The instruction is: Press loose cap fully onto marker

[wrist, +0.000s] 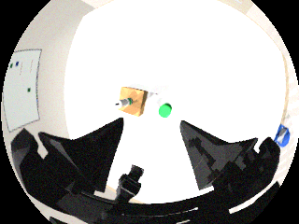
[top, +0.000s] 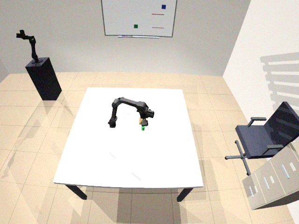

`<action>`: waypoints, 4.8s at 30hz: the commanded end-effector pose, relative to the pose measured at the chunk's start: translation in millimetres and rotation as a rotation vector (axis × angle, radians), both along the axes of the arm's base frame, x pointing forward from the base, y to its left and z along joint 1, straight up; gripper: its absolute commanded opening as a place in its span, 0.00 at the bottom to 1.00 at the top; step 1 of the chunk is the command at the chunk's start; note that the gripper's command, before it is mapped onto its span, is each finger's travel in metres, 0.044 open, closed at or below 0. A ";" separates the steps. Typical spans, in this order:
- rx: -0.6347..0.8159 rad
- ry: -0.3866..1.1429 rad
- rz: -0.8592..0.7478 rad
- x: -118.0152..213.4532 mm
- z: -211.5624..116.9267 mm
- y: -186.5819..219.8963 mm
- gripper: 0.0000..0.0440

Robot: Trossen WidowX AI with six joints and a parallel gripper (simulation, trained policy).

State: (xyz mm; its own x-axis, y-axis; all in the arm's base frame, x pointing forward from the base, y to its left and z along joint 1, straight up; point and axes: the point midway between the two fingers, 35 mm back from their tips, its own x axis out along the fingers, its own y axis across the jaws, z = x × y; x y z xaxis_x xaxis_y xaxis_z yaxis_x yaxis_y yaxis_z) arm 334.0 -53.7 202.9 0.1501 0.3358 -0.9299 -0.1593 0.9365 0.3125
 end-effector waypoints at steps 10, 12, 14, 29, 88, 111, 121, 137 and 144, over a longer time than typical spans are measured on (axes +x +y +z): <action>-0.091 0.087 0.034 5.2 -27.5 -10.3 0.73; -0.104 0.100 0.040 5.6 -31.8 -11.2 0.73; -0.116 0.114 0.047 5.9 -36.2 -11.9 0.73; -0.206 0.203 0.119 6.5 -68.6 -10.3 0.70; -0.375 0.081 0.443 10.9 -64.1 43.8 0.11; -0.361 0.083 0.512 -13.1 -24.9 109.8 0.03; -0.358 0.123 0.520 -14.7 -39.1 111.1 0.00; -0.335 0.167 0.555 -14.9 -78.0 108.8 0.00; -0.328 0.169 0.583 -15.1 -96.2 109.0 0.00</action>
